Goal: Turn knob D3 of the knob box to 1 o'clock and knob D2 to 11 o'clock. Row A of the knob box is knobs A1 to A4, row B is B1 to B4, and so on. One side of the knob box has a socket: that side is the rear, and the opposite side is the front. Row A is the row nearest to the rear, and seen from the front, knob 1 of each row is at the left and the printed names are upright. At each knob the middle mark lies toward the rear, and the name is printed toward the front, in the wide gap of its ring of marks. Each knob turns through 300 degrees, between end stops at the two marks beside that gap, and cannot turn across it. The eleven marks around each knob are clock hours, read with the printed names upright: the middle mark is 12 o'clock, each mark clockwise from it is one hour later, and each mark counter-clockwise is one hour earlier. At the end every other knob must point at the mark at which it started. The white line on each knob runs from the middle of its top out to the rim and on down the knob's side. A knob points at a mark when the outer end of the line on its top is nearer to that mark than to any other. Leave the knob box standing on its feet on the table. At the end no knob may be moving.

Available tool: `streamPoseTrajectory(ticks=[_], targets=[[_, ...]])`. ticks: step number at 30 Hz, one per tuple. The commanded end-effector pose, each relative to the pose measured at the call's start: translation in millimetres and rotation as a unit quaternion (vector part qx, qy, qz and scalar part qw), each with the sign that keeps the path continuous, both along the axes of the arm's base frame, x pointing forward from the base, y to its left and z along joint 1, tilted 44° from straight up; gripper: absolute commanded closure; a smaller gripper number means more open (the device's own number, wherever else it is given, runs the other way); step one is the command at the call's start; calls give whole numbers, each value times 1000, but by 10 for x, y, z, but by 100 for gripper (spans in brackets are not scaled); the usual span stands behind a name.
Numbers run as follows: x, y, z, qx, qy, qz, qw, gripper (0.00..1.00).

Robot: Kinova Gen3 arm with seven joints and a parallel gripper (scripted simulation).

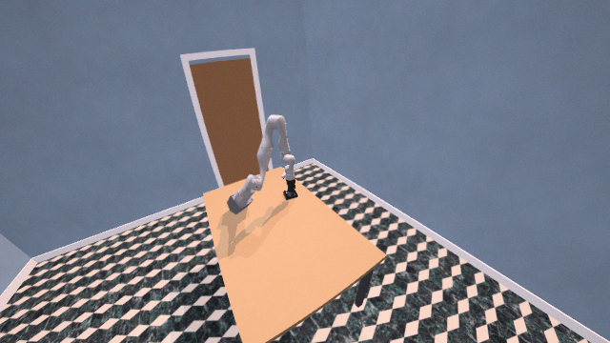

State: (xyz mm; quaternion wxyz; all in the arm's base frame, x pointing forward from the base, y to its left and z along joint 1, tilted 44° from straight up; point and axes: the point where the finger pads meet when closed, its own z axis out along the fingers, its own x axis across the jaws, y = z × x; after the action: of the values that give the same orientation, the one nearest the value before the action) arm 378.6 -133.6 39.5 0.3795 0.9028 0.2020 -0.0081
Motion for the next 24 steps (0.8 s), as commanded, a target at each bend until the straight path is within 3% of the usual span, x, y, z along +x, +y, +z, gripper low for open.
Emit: streamPoseTrajectory(ticks=[1, 12, 24], targets=[[11, 6, 1, -2, 18, 19, 1000, 70], [11, 6, 1, -19, 104, 109, 988, 70], [11, 6, 1, -27, 144, 150, 978, 70]])
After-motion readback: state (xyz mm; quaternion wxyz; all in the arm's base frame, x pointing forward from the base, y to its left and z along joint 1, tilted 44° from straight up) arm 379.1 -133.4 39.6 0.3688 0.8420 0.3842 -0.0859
